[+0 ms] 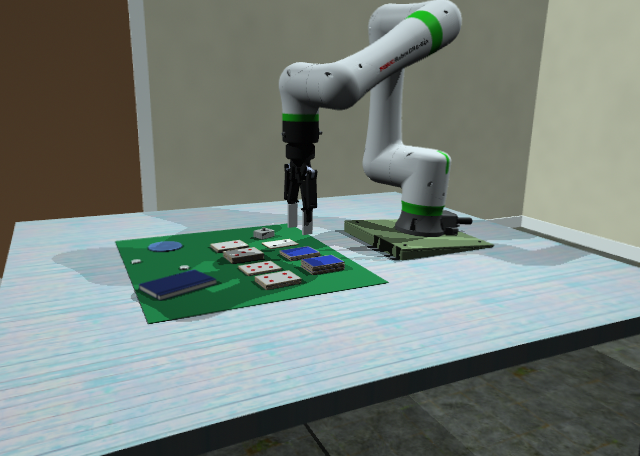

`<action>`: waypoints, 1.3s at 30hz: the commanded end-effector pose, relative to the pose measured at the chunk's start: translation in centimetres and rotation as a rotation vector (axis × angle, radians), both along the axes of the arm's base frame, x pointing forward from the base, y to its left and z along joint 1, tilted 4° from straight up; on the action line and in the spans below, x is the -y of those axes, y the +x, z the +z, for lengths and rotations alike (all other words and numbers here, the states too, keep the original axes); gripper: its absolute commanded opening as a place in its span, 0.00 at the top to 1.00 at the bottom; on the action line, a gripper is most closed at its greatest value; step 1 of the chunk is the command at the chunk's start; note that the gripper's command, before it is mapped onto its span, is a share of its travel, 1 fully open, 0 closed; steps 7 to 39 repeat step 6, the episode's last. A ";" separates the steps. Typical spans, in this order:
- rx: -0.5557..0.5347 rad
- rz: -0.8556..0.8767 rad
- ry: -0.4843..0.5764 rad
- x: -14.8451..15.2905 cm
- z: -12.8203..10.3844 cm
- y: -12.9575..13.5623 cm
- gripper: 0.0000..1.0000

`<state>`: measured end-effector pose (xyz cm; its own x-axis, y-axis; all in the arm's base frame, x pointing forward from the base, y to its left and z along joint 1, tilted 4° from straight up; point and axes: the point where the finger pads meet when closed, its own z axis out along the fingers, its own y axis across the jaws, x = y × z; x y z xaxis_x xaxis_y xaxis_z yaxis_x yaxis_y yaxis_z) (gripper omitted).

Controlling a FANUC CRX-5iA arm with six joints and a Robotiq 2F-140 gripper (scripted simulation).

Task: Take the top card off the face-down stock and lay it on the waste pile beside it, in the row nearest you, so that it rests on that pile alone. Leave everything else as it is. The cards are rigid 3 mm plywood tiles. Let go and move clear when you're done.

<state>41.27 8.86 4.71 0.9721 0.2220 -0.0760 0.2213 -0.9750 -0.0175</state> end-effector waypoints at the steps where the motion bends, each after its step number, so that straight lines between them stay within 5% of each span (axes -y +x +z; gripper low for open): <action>1: 0.000 0.000 0.000 0.0 2.1 0.2 0.50; 39: 0.000 0.000 0.000 0.0 2.1 0.2 0.50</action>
